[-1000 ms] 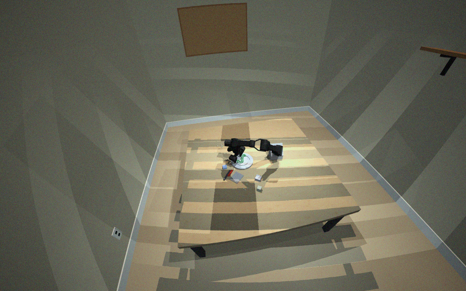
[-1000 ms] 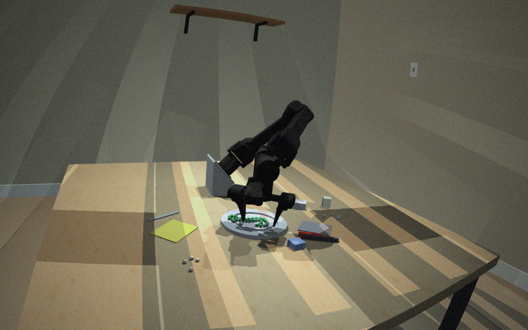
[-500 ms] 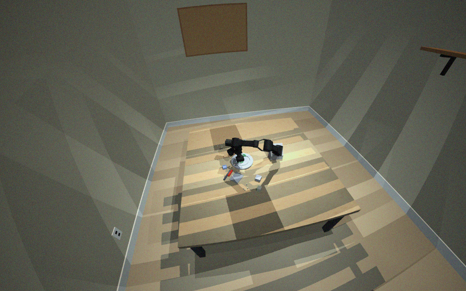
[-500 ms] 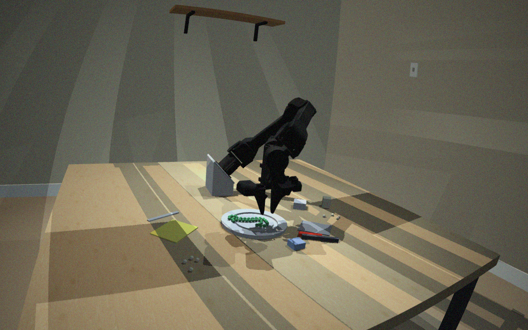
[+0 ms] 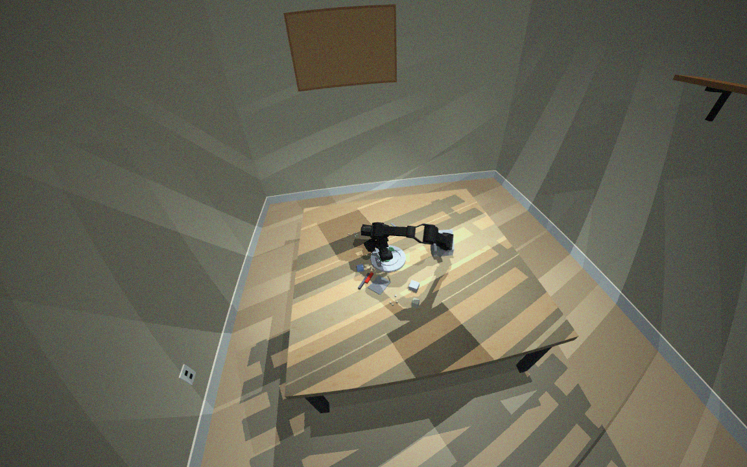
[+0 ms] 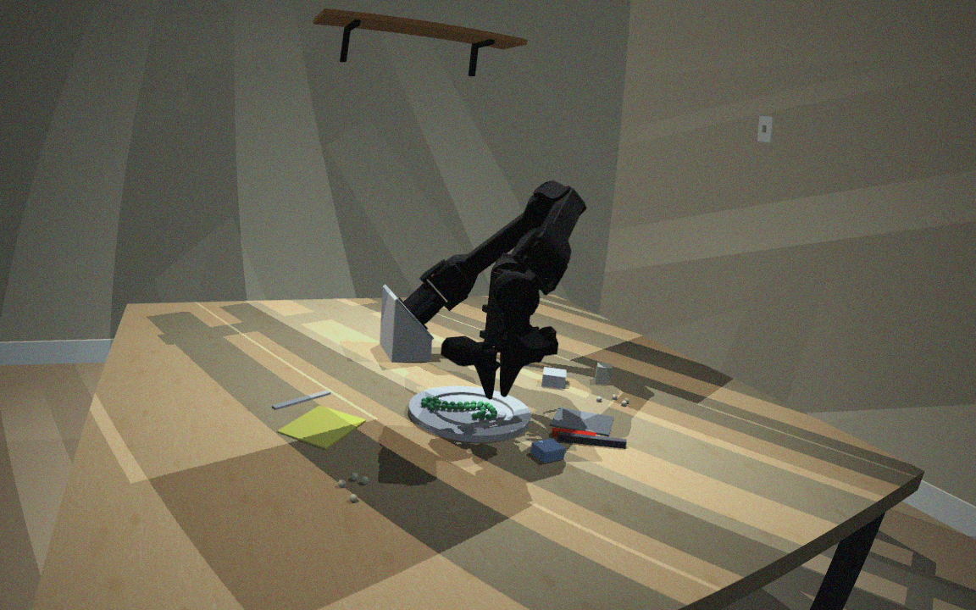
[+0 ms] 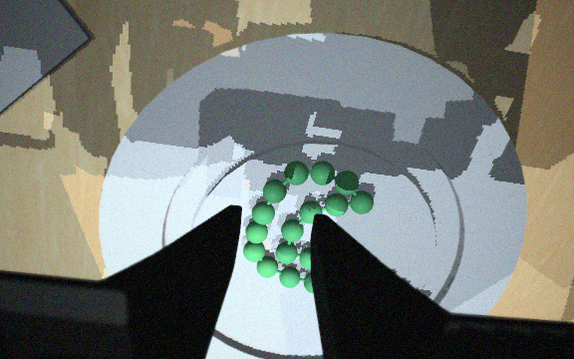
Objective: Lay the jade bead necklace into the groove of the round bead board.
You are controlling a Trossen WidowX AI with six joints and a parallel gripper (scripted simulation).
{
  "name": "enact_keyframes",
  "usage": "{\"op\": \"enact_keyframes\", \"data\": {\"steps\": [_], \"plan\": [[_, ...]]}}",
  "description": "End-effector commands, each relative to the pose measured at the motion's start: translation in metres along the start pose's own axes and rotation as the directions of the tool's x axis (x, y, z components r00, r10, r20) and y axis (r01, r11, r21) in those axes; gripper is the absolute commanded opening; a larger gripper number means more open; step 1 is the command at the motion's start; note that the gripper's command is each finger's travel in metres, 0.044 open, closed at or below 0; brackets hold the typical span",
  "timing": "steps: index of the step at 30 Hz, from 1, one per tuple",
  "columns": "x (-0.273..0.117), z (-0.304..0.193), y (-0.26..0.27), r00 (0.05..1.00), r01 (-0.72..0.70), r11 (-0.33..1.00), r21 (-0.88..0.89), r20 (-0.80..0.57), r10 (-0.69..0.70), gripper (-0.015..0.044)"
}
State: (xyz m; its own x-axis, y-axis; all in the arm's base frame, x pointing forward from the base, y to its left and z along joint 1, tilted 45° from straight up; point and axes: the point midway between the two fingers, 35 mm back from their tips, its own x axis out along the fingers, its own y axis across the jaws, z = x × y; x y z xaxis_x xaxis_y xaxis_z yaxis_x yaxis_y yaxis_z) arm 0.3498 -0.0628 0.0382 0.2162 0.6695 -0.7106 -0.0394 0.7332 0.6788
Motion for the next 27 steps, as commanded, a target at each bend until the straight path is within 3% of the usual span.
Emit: {"op": "enact_keyframes", "data": {"steps": [1,21,27], "plan": [[0.002,0.0,0.0,1.0,0.0,1.0,-0.001,0.002,0.0,0.012],[0.031,-0.002,0.002,1.0,-0.005,1.0,0.001,-0.006,0.005,0.012],[0.026,0.001,0.002,1.0,0.003,1.0,-0.009,0.003,-0.003,0.008]]}}
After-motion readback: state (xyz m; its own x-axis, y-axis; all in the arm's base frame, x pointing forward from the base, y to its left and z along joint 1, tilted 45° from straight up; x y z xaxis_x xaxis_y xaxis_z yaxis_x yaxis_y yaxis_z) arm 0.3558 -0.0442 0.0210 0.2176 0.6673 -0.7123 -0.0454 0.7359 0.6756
